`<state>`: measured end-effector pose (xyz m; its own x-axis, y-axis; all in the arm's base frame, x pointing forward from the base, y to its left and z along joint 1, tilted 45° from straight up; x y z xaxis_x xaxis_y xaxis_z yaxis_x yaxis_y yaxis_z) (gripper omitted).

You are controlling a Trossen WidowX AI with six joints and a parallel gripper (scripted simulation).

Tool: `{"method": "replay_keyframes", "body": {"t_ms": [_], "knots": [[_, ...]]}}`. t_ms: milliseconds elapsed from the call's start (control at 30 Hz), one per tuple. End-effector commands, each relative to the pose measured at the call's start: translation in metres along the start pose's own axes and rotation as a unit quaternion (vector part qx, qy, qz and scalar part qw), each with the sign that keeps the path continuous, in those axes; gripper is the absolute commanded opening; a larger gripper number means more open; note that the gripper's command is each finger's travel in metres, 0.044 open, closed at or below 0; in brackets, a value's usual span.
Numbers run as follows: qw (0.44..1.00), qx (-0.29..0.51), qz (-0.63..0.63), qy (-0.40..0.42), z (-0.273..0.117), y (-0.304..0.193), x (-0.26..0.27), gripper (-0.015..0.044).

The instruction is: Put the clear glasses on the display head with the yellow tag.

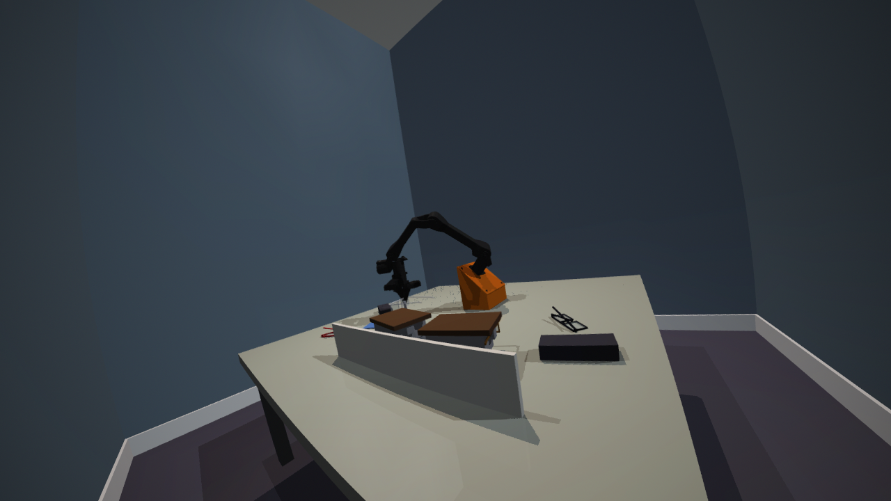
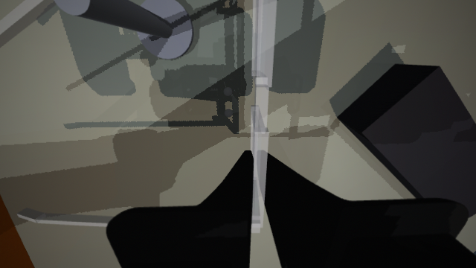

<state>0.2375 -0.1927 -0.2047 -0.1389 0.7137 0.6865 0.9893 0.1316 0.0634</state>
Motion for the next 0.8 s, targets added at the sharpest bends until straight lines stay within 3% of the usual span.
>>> {"method": "replay_keyframes", "body": {"t_ms": [0,767], "knots": [[1.000,0.001,-0.002,-0.004,-0.002,-0.003,-0.004,0.0000],[1.000,0.001,-0.002,-0.005,-0.003,-0.022,-0.013,0.0000]]}}
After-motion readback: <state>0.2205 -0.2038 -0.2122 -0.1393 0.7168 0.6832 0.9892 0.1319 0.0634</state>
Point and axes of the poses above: the point midway between the two fingers, 35 mm back from their tips, its own z axis out along the fingers, its own x axis across the jaws, y = z × x, the point moved 6 cm from there along -z, back along the fingers, and after that the axes turned 7 degrees about z, right-handed, at the moved point
